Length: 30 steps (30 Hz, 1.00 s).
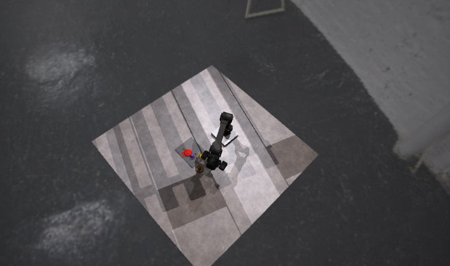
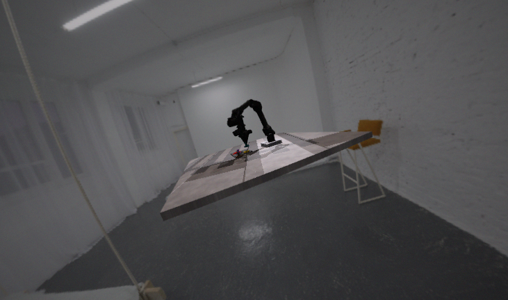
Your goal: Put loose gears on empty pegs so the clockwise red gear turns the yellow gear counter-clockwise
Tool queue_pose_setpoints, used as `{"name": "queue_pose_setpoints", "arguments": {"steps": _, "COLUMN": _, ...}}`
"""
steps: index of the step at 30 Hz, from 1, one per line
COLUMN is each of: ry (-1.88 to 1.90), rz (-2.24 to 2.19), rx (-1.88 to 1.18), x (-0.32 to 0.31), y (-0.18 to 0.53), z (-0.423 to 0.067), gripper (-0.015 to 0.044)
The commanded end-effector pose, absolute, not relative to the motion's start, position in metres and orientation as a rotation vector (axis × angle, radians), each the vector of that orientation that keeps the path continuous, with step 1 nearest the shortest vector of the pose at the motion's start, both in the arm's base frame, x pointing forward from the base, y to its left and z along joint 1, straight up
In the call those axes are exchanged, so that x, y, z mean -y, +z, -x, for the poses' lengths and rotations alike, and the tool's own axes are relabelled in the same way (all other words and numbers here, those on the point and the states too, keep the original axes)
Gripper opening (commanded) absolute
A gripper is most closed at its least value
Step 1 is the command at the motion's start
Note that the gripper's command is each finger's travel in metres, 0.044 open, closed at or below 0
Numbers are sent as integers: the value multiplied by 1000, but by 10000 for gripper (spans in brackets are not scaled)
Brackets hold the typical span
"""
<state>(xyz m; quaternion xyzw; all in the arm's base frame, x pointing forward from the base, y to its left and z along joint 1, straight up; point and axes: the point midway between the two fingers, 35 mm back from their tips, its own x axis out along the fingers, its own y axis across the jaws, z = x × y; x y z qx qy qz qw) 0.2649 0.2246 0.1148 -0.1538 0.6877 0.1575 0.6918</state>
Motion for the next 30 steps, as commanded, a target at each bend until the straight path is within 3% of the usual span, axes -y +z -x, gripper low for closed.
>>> {"name": "queue_pose_setpoints", "arguments": {"steps": 1, "ry": 360, "rz": 337, "rx": -1520, "x": -225, "y": 130, "z": -266, "gripper": 0}}
{"name": "queue_pose_setpoints", "arguments": {"steps": 30, "ry": 360, "rz": 338, "rx": -1521, "x": -217, "y": 181, "z": -261, "gripper": 0}}
